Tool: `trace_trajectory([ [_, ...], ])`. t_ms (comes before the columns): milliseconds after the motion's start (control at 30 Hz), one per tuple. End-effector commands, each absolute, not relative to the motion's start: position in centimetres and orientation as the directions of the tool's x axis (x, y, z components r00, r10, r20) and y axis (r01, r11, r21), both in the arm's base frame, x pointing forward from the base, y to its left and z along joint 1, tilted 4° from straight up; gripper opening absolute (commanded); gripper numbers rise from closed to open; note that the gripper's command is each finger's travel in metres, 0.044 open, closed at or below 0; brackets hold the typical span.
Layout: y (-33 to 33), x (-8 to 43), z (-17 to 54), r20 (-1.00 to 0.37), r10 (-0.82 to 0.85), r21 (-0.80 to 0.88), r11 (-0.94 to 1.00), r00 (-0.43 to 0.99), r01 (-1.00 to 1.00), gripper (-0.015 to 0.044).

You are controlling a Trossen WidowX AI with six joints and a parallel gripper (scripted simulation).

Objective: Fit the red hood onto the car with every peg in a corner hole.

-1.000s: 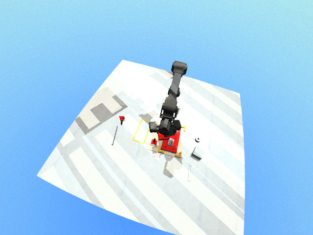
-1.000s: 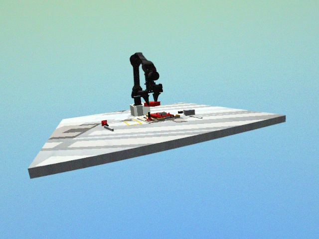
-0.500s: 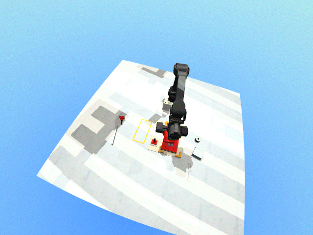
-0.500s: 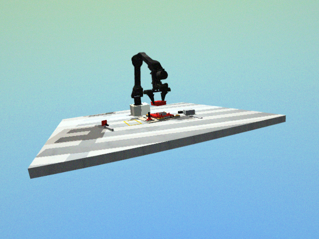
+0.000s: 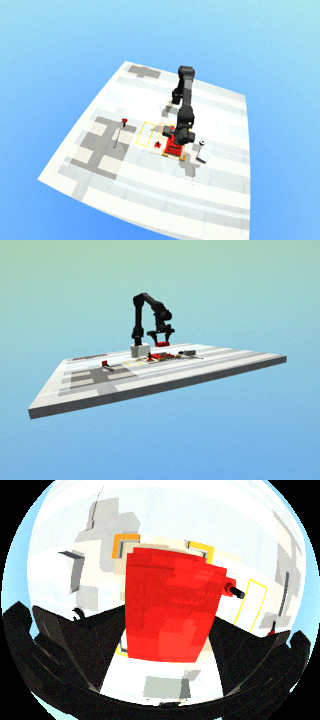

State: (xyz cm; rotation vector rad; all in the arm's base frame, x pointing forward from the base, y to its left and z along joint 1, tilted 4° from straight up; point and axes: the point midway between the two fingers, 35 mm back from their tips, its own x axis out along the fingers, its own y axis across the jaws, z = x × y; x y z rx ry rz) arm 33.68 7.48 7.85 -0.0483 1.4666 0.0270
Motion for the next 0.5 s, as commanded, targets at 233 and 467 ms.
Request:
trace_trajectory([
  [233, 7.6, 34.0, 3.7, -0.995, -0.016, -0.02, 0.999, 0.097, -0.041, 0.0],
  [467, 7.6, 34.0, 3.7, -0.995, -0.016, -0.02, 0.999, 0.097, -0.041, 0.0],
])
